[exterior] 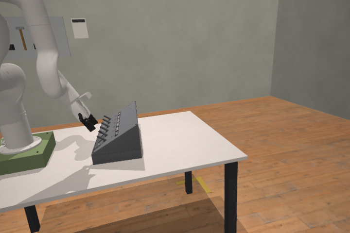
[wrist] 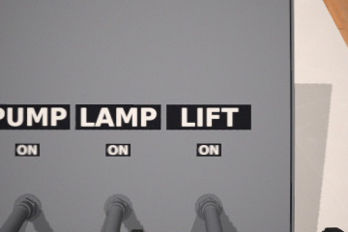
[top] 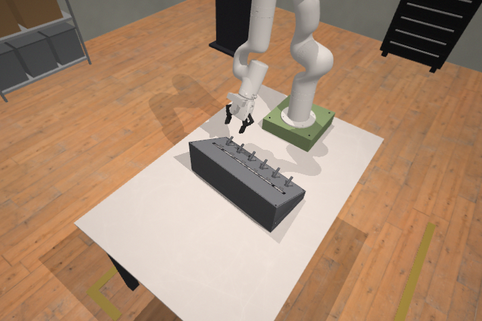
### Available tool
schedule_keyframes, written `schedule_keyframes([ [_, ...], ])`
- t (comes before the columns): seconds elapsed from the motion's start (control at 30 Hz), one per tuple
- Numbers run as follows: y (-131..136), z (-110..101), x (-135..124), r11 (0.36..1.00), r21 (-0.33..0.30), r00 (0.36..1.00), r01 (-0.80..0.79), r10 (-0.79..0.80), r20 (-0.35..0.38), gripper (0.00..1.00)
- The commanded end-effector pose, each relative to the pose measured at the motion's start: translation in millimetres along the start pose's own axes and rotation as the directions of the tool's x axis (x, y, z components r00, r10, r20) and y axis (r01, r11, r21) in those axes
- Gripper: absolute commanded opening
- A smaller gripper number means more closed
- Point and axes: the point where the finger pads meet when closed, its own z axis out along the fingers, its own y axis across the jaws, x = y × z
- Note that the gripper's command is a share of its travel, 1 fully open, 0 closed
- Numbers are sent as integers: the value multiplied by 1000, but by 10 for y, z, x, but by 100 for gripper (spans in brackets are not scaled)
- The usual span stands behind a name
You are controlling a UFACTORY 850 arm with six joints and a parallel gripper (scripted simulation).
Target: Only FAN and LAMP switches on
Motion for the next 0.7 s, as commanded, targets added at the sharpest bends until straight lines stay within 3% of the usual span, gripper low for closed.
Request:
schedule_keyframes([
  [0.0,161,1,10,1000,4,1000,0,0,-2,100],
  [0.67,310,2,10,1000,4,1000,0,0,-2,100],
])
